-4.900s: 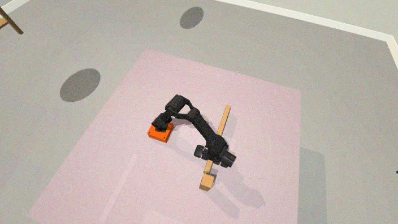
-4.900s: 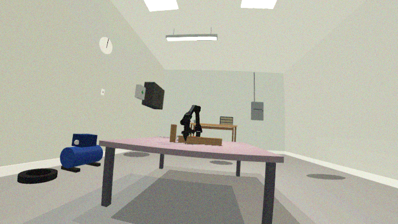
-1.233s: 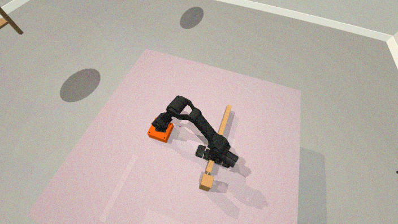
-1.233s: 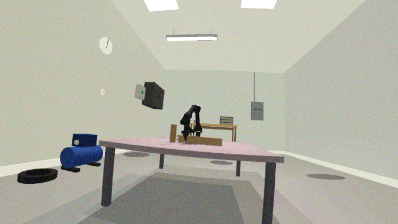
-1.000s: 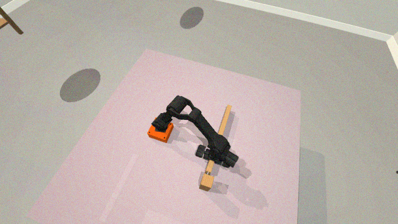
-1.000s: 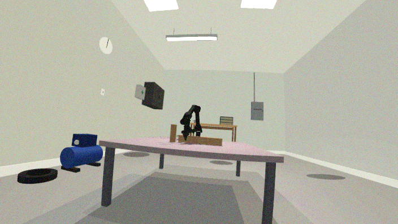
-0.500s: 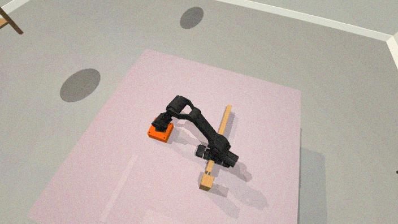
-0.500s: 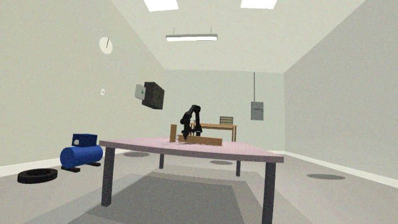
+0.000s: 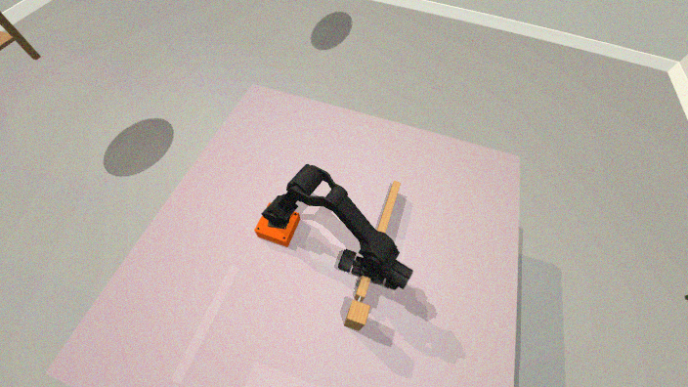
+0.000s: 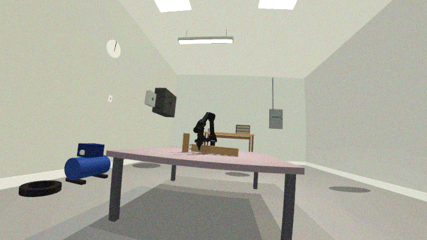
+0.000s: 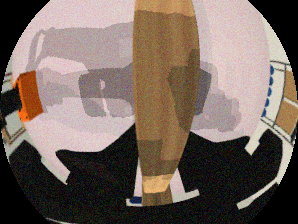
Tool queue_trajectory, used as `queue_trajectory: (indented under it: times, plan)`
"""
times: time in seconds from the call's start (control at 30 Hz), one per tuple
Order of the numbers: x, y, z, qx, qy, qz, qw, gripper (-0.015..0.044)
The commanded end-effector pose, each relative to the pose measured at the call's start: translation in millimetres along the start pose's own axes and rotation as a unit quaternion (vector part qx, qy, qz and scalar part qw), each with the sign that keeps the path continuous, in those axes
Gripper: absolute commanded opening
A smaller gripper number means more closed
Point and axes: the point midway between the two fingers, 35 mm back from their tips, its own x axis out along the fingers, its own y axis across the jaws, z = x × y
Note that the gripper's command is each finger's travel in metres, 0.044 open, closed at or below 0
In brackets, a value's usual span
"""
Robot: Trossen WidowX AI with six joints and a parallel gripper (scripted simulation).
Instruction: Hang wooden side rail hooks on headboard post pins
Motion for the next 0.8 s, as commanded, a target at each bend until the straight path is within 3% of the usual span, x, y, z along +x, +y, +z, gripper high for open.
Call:
queue_trajectory:
  times: [0.0, 0.77]
  plan:
    - [-5.7, -2.5, -0.7, 0.002, 0.000, -0.008, 1.000, 0.0000]
    - [-9.5, -2.4, -0.7, 0.002, 0.000, -0.008, 1.000, 0.0000]
